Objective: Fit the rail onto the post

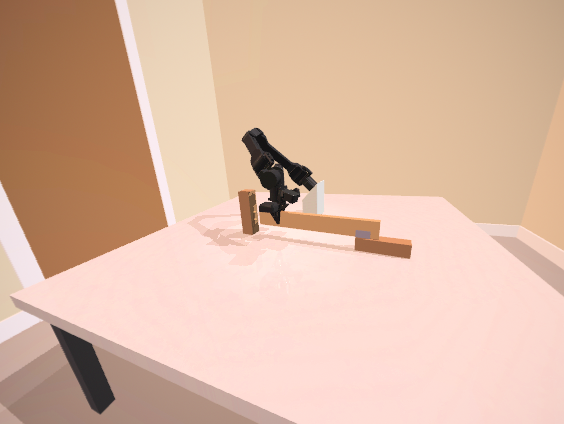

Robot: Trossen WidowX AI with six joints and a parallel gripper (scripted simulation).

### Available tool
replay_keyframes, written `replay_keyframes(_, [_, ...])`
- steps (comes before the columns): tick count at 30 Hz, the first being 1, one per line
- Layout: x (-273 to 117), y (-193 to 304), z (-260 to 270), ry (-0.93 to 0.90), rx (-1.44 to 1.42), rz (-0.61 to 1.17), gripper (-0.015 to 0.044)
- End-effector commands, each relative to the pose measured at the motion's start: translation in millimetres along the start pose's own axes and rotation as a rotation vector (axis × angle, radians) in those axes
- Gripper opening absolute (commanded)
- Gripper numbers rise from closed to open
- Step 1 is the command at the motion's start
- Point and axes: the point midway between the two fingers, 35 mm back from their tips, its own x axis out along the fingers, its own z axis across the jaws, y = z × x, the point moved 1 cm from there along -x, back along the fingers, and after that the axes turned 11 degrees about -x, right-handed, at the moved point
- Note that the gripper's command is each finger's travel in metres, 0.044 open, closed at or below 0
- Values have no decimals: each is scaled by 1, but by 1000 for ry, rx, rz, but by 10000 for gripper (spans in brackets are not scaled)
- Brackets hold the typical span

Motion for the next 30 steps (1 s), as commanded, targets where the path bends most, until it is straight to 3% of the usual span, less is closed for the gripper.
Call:
replay_keyframes(1, [-1, 1, 0, 2, -3, -1, 0])
replay_keyframes(30, [-1, 10, 2, 2, -4, -1, 0])
